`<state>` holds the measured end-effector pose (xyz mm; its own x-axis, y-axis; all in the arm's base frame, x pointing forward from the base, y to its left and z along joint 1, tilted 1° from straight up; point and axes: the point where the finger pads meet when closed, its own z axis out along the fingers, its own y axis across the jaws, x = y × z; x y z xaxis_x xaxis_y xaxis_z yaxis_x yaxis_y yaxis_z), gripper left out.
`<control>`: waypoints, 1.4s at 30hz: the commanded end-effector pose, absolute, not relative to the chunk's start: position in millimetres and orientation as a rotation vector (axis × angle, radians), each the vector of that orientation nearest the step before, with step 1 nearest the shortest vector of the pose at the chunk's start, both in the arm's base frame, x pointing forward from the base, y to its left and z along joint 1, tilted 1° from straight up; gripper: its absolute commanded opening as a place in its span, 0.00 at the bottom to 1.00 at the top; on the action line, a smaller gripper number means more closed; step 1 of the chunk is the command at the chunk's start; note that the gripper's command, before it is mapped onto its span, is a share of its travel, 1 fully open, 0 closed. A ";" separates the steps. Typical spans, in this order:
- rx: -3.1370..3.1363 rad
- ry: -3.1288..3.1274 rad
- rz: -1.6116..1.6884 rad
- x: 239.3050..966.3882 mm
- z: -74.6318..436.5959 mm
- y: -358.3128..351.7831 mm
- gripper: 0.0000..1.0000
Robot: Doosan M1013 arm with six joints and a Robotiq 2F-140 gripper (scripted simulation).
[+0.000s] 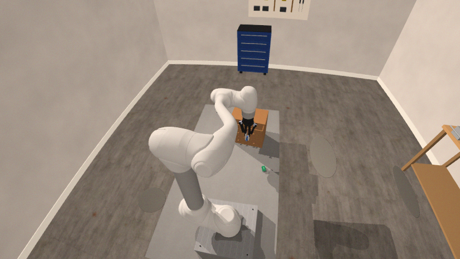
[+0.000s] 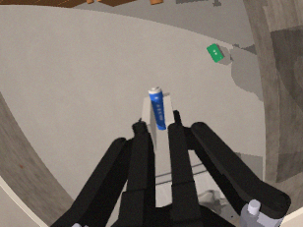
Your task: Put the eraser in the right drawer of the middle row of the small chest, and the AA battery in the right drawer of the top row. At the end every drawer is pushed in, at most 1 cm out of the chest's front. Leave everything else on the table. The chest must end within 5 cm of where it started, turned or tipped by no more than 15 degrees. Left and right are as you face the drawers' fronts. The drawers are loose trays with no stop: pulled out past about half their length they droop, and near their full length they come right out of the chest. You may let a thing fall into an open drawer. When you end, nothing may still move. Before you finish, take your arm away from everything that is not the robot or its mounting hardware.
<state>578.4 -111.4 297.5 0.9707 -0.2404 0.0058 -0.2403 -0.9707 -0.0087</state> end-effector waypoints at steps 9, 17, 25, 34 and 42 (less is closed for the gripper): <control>-3.111 0.379 -0.017 578.3 298.5 -111.4 0.06; -3.113 0.380 -0.055 577.8 298.1 -111.2 0.06; -3.118 0.381 -0.193 576.1 296.9 -110.8 0.06; -3.114 0.382 -0.408 573.4 294.9 -110.1 0.06; -3.077 0.379 -0.751 569.0 291.7 -109.0 0.06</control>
<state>571.0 -109.5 294.2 0.9112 -0.2289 0.3425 -0.2407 -0.9706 -0.0083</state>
